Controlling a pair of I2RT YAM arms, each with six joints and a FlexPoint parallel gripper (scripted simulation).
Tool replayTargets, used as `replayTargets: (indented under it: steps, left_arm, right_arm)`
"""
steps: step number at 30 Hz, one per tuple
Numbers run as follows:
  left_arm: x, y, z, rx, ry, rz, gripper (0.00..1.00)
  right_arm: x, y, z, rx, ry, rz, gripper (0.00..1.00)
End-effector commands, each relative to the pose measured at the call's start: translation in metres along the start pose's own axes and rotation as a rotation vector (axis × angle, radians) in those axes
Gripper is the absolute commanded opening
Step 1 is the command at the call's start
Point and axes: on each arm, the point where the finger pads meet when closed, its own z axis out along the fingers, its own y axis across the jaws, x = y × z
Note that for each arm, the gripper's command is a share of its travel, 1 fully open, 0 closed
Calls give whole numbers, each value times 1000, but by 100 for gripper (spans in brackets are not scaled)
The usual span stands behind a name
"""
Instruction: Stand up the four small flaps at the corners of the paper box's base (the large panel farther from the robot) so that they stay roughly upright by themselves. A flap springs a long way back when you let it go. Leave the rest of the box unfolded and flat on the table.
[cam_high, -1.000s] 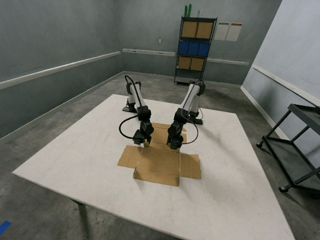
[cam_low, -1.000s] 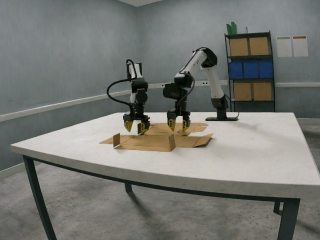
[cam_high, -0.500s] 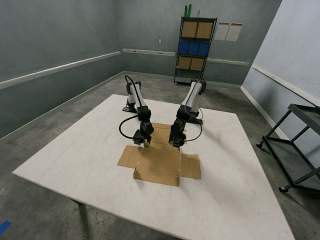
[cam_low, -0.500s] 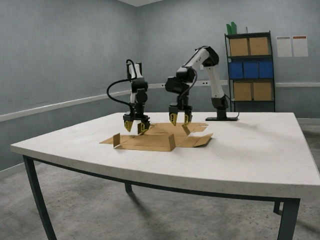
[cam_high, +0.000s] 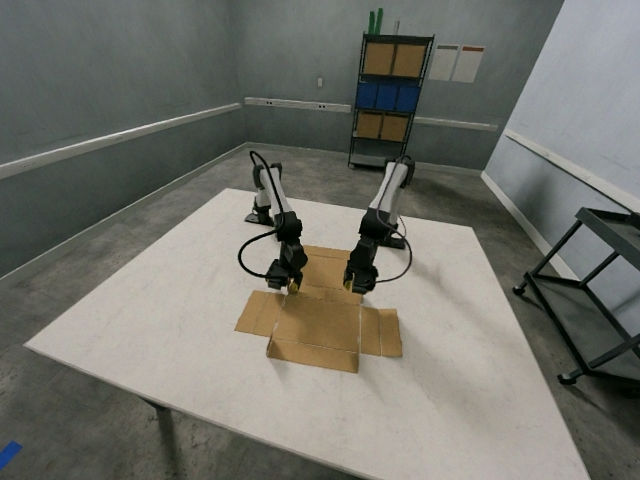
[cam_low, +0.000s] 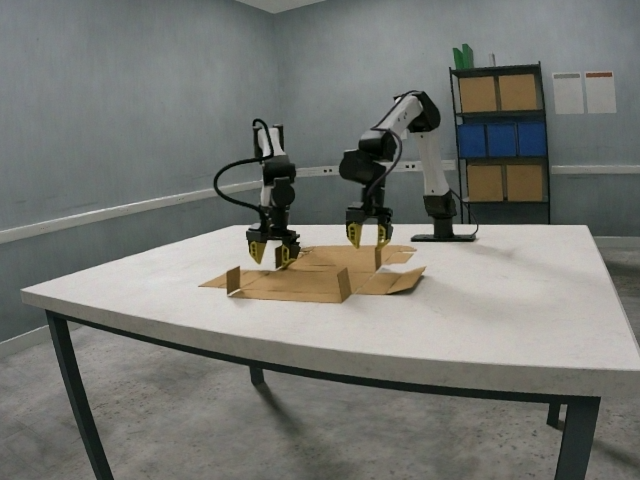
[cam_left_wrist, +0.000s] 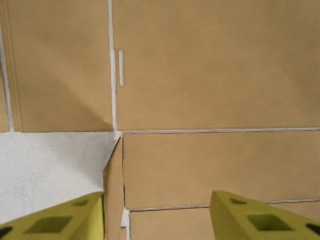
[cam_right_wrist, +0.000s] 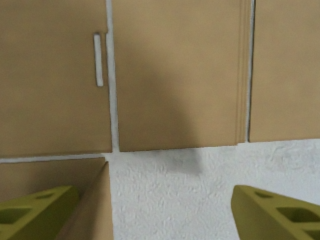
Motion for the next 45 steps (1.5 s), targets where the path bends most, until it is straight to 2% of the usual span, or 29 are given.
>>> replayTargets:
  steps: [1, 11, 15, 19, 36, 45]
  left_arm:
    - [-9, -9, -21, 22, -47, 16, 54]
    - [-12, 5, -23, -9, -52, 13, 65]
    - [1, 20, -15, -39, -14, 18, 71]
    - [-1, 28, -17, -54, -19, 22, 77]
    - [-3, 40, -14, -63, -36, 29, 77]
    - [10, 44, 24, -86, 11, 32, 77]
  right_arm:
    - [9, 4, 6, 2, 39, -15, 77]
    - [9, 4, 6, 2, 39, -15, 77]
    - [9, 4, 6, 2, 39, -15, 77]
    - [9, 4, 6, 2, 39, -15, 77]
    - [9, 4, 6, 2, 39, -15, 77]
    - [9, 4, 6, 2, 39, -15, 77]
